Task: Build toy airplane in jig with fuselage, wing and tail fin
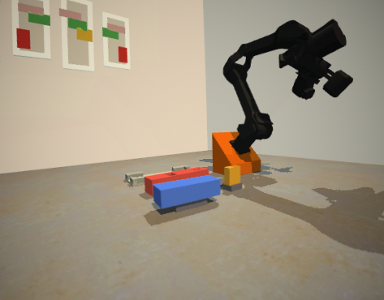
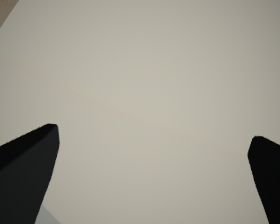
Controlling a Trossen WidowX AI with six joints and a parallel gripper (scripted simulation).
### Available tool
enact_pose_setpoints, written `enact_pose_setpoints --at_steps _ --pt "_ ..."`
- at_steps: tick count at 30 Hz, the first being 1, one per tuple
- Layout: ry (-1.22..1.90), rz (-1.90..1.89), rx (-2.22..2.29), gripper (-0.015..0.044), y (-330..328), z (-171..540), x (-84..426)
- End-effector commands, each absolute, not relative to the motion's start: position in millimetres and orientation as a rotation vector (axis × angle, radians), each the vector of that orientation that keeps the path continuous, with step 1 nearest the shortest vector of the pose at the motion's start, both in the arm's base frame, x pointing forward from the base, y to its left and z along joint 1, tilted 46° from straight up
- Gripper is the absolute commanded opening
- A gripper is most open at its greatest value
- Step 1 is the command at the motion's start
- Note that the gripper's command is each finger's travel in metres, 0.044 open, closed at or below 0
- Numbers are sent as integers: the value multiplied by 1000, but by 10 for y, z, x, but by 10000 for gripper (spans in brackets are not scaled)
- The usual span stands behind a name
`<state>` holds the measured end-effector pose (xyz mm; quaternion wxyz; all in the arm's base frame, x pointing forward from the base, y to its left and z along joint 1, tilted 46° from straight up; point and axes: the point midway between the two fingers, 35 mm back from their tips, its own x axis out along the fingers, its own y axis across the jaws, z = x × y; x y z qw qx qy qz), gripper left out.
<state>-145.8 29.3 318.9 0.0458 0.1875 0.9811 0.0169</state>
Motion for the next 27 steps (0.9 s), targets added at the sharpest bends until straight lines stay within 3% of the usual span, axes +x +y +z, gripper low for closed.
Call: enact_pose_setpoints --at_steps 1,5,12,27 --pt "2995 52 572 426 293 3189 -1458" --pt "2866 225 763 440 690 3197 -1312" --pt "2426 485 1082 440 1544 3104 -586" --pt "1791 568 1089 440 1932 2634 996"
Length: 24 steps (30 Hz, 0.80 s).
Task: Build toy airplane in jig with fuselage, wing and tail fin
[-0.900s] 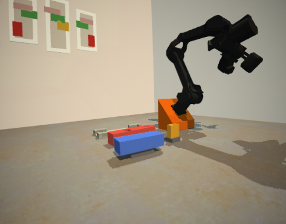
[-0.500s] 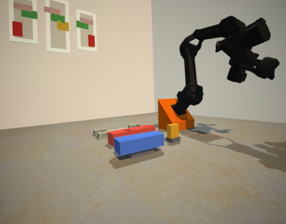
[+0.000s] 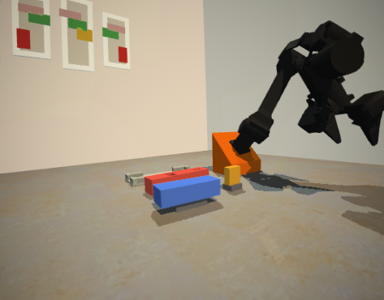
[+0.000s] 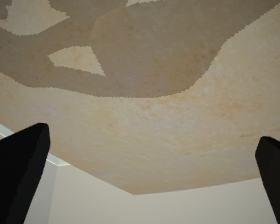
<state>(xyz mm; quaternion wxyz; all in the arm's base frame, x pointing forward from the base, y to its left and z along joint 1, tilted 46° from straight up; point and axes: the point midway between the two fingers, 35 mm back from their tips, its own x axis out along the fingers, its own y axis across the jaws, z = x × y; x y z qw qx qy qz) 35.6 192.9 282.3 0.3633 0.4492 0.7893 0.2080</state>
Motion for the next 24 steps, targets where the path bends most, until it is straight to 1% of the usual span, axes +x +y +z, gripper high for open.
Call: enact_pose_setpoints --at_steps 1,4,7,8,14,19,24 --pt "1765 565 1079 440 1915 2596 1092" --pt "1694 553 1045 440 1836 2478 1377" --pt "1636 461 1069 440 1722 2341 1687" --pt "1635 459 1069 440 1720 2339 1691" --pt "1548 442 981 440 1407 2079 2127" --pt "1472 446 847 440 825 1687 2557" --pt "1441 467 769 440 397 1422 2711"
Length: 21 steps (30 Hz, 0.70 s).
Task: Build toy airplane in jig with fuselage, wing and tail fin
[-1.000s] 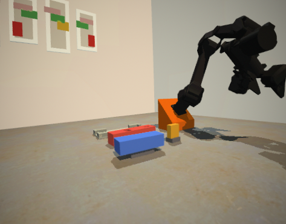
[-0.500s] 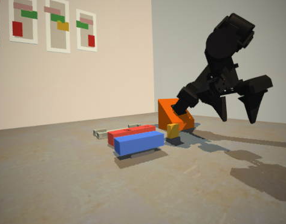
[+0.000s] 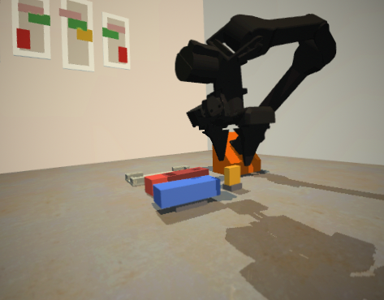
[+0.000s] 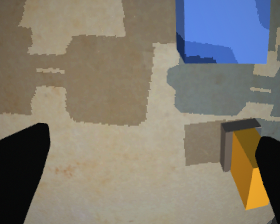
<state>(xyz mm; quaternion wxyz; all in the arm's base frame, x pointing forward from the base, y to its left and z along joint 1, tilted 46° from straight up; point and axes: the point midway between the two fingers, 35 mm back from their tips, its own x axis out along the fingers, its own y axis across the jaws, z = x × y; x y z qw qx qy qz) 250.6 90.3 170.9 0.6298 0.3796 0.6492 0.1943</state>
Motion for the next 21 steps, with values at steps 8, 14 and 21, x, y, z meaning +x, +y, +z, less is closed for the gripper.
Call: enact_pose_setpoints --at_steps 8,14,21 --pt "1399 535 664 440 -299 993 2748" --pt "1374 580 625 440 -603 797 2684" --pt "1374 580 625 440 -603 797 2684"
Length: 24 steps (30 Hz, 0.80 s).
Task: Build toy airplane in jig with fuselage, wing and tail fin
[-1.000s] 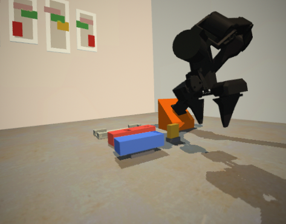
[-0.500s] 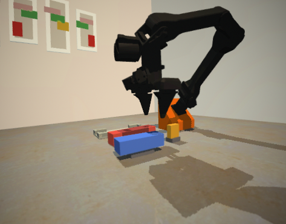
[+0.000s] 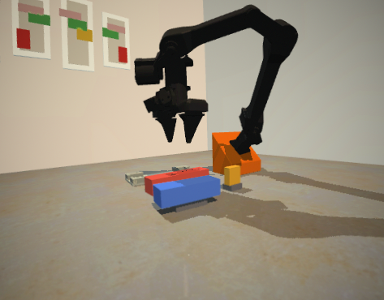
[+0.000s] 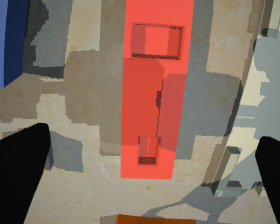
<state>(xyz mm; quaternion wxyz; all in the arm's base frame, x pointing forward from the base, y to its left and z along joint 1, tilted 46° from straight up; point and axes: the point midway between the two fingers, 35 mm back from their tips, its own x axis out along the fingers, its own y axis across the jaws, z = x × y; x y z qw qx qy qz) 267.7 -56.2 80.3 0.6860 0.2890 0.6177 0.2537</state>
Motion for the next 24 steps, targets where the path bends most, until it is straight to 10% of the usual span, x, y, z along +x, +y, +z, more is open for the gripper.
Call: enact_pose_setpoints --at_steps 1,24 --pt "1374 580 625 440 -589 781 2689" --pt "1372 582 626 440 -61 259 2776"
